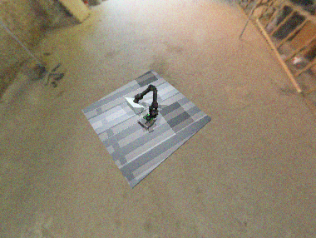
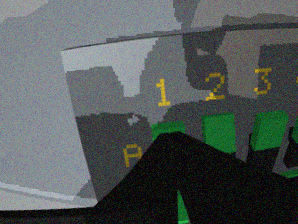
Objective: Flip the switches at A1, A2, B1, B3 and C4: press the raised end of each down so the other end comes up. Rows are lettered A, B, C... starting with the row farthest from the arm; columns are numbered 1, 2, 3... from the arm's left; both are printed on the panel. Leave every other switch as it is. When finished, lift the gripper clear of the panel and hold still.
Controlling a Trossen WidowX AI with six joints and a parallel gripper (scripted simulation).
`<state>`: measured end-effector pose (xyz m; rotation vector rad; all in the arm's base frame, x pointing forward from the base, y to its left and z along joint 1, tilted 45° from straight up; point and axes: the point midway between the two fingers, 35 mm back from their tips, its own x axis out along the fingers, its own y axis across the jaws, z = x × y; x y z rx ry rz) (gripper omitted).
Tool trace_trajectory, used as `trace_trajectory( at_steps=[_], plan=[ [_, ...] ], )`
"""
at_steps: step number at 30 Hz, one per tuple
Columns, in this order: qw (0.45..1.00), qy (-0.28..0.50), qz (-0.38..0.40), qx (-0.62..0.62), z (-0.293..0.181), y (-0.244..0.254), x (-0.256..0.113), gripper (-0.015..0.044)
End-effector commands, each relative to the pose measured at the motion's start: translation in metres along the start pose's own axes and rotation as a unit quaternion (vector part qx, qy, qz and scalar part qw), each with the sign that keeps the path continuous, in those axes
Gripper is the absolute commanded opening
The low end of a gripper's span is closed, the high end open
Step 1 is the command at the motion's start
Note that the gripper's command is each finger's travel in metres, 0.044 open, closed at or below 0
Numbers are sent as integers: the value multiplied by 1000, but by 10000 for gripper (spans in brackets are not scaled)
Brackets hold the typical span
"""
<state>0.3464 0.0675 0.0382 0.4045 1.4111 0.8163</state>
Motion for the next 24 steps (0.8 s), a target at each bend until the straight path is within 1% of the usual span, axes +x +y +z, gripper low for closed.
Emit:
trace_trajectory(
  at_steps=[1,10,12,14,15,19,22,24],
  plan=[
    [1000,1,2,3,-1,0,1,0],
    [1000,1,2,3,-1,0,3,0],
    [1000,-2,0,1,0,-1,-13,0],
    [1000,-9,0,3,-2,-1,-48,0],
    [1000,-11,0,4,-3,-1,-59,0],
    [1000,-12,0,4,-3,0,-62,0],
    [1000,-11,0,4,-20,-20,-62,0],
    [1000,-11,0,4,-22,-23,-62,0]
  ],
)
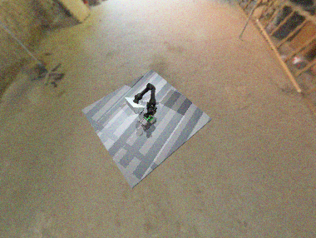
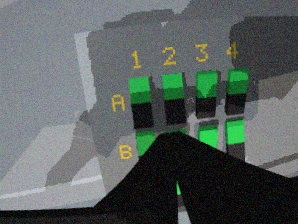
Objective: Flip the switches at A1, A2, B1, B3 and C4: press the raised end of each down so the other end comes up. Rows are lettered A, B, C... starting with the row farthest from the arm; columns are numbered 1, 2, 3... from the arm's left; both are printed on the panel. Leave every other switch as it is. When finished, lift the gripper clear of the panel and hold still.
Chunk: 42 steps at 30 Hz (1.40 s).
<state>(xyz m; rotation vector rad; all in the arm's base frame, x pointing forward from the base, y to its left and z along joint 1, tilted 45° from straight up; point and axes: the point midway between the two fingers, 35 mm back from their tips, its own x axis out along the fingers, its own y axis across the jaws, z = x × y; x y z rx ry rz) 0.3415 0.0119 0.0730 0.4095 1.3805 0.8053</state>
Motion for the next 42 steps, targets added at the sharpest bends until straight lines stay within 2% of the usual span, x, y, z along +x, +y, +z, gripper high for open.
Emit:
trace_trajectory(
  at_steps=[1,3,7,14,28,42],
  plan=[
    [1000,5,2,6,-11,-11,1,0],
    [1000,4,2,6,-11,-11,3,0],
    [1000,-8,2,6,-12,-11,35,0],
    [1000,-9,3,6,-12,-10,45,0],
    [1000,-9,3,6,-12,-10,60,0],
    [1000,-9,3,6,-12,-10,60,0]
  ],
)
